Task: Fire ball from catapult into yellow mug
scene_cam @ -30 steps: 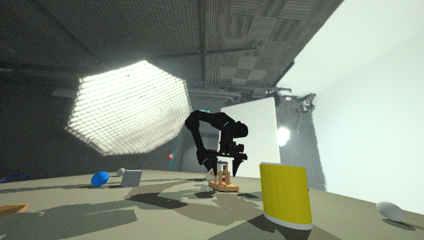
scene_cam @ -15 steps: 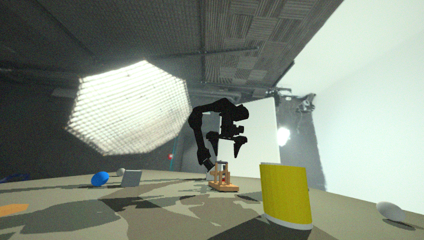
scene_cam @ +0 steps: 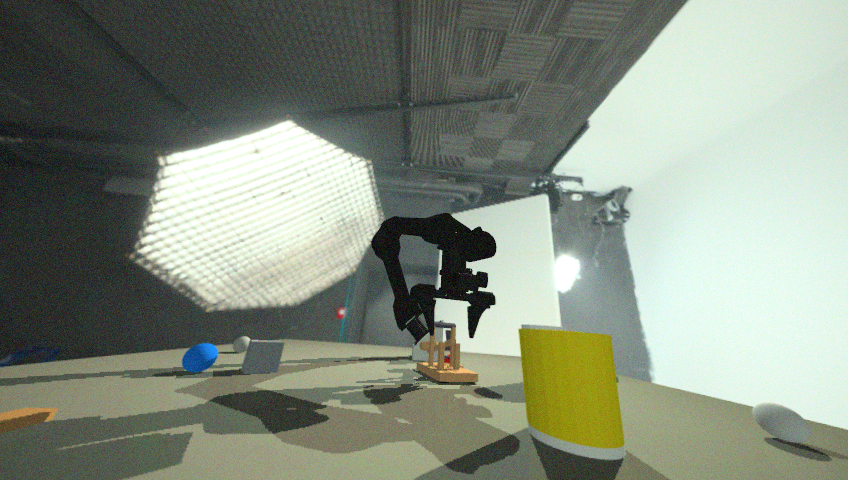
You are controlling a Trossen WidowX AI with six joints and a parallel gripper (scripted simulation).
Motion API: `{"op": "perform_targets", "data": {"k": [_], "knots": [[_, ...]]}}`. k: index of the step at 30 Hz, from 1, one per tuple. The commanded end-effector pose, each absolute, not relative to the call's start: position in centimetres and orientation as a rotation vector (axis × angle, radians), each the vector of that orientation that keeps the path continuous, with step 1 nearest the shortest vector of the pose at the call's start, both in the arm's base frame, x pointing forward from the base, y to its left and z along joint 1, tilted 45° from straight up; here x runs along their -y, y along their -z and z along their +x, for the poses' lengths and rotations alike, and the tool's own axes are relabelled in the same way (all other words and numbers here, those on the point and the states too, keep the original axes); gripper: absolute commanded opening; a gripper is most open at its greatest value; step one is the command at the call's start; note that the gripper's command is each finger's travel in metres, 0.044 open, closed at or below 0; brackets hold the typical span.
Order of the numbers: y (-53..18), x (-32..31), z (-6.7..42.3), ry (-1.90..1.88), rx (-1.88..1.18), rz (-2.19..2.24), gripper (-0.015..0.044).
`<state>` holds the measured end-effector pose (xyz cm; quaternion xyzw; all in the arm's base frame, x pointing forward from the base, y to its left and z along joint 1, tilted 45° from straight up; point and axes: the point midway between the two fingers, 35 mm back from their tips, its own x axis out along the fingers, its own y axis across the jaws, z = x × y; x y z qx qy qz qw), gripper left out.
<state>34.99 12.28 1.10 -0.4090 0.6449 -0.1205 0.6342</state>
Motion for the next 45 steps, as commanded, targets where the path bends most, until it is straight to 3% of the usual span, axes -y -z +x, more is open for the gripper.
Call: {"op": "perform_targets", "data": {"k": [1, 29, 40, 45], "knots": [[-0.6, -11.7, 35.0, 0.277, -1.48, -0.945, 0.044], [2.3, -8.7, 35.4, 0.279, -1.479, -0.947, 0.044], [2.1, -9.0, 35.5, 0.28, -1.477, -0.936, 0.0151], [2.1, -9.0, 35.5, 0.28, -1.477, -0.936, 0.0118]]}}
